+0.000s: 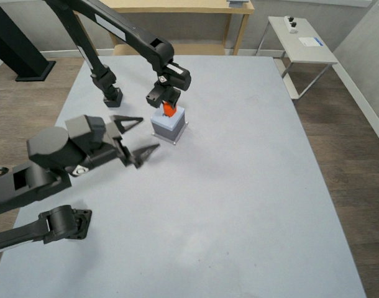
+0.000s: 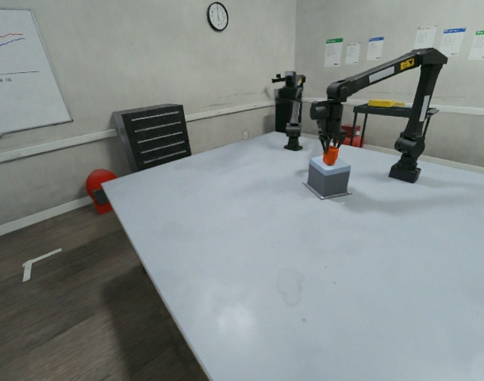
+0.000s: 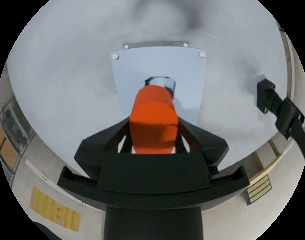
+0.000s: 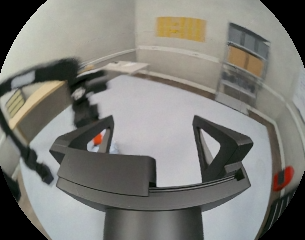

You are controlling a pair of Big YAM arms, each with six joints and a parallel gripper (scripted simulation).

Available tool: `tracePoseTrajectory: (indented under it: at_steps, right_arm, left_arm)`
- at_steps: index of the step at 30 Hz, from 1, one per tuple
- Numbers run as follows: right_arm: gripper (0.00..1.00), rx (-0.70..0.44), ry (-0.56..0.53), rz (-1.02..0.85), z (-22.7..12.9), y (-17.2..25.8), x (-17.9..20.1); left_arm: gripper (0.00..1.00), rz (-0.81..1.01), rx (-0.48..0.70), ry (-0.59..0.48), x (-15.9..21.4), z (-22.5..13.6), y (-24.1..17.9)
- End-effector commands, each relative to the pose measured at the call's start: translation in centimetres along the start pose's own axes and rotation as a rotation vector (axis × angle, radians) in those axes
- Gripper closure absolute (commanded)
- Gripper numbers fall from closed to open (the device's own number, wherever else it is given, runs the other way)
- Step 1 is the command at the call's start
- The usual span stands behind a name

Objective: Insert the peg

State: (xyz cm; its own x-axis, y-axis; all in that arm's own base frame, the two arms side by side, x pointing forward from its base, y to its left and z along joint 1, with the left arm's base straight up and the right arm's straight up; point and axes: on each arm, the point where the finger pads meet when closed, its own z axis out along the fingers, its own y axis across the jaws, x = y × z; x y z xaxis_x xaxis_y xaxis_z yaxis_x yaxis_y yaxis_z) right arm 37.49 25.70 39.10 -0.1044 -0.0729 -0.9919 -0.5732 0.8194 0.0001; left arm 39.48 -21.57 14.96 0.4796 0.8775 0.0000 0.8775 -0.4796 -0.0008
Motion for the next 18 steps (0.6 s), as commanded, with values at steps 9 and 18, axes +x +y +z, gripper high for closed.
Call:
tracePoseTrajectory:
  at_steps: [9, 18]
  right_arm:
    - [0.0, -0.292, 0.048, -0.043, -4.7, 12.8, 5.1]
    - [0.0, -0.315, 0.055, -0.048, -4.8, 13.7, 5.3]
  left_arm:
    - [0.54, 0.0, -0.028, -0.002, 0.0, -0.9, 0.7]
    - [0.54, 0.0, -0.028, -0.002, 0.0, -1.0, 0.8]
